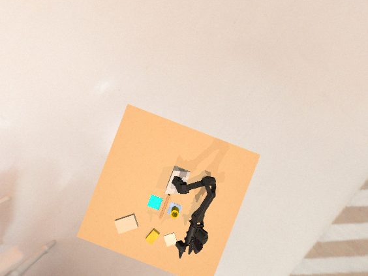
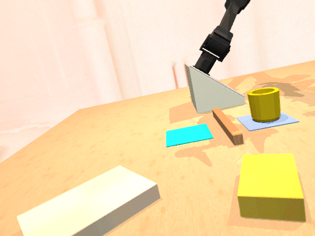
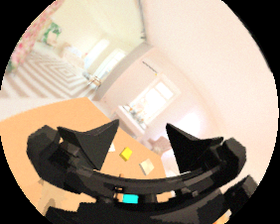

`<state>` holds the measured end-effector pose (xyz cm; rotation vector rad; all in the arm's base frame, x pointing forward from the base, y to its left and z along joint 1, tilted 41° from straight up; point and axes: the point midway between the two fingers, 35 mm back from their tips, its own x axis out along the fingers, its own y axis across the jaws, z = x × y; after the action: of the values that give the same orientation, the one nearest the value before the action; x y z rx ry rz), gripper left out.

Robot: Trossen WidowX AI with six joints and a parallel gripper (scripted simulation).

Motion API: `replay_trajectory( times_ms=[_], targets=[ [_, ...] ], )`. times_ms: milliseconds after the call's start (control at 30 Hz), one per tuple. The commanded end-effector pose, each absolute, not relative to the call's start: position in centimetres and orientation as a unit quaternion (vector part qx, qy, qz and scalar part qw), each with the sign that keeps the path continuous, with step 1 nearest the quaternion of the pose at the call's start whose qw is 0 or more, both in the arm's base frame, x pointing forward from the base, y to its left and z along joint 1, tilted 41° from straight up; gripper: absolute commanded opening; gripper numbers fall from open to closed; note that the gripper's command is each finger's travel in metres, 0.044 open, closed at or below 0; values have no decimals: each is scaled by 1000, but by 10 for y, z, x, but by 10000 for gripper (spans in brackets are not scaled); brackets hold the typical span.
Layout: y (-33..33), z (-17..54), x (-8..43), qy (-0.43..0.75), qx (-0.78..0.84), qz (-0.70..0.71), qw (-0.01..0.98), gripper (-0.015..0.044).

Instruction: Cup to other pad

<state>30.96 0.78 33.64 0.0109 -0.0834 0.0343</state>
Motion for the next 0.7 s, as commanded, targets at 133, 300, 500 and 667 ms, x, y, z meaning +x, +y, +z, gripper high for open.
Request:
replay_trajectory(
  times_ms=[133, 300, 500, 667],
  targets=[
    [20, 268, 338, 124, 88, 58, 987, 269],
    [35, 174, 341, 361, 235, 68, 900, 167],
    [55, 95, 306, 596, 417, -1, 686, 167],
    [70, 70, 272, 706, 521, -95, 469, 167]
  ],
)
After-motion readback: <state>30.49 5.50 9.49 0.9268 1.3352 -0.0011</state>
